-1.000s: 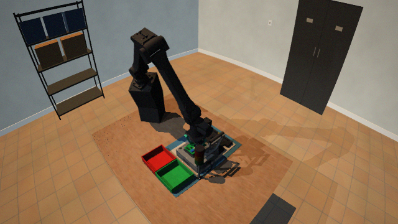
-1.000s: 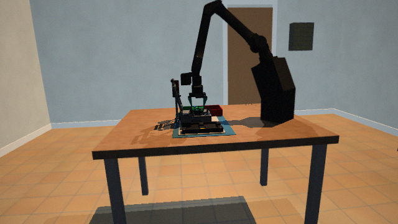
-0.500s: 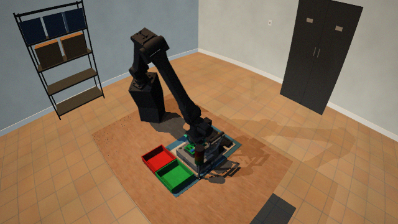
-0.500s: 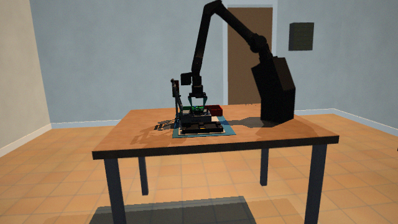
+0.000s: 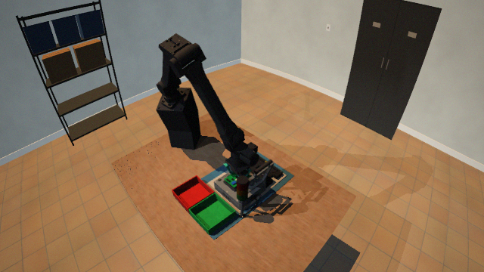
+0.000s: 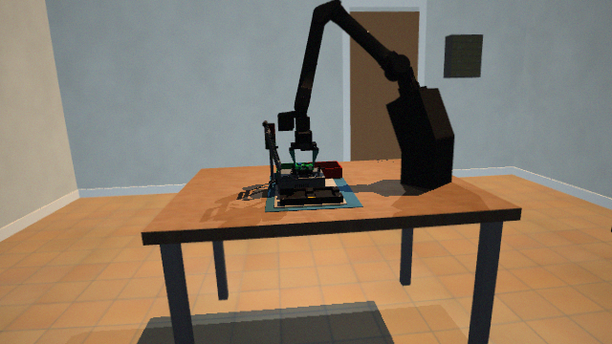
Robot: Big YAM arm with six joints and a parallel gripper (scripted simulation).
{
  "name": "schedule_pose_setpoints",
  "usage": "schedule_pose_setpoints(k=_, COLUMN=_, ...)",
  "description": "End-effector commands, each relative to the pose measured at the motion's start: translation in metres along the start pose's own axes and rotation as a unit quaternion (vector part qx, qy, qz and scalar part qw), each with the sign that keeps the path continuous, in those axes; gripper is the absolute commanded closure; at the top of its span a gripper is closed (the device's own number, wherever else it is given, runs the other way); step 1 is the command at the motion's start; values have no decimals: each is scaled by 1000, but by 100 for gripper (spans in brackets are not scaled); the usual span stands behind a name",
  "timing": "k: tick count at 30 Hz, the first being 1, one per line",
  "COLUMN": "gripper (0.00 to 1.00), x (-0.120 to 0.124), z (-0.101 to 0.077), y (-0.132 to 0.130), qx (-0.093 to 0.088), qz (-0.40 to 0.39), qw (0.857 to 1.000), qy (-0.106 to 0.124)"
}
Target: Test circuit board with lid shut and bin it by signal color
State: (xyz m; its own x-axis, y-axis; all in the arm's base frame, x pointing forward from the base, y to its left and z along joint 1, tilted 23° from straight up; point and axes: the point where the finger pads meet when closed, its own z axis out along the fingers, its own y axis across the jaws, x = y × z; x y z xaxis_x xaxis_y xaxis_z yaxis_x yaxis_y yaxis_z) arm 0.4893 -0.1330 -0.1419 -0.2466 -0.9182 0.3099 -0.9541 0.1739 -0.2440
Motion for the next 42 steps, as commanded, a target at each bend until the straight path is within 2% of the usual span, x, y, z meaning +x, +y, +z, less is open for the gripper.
schedule_pose_setpoints(k=1, gripper=28, x=8, z=-3, y=-11, qx=11, qz=6, qw=1000, qy=-1)
schedule_pose_setpoints(k=42, gripper=28, x=6, z=2, y=-4, qx=4, qz=4, qw=1000, qy=-1)
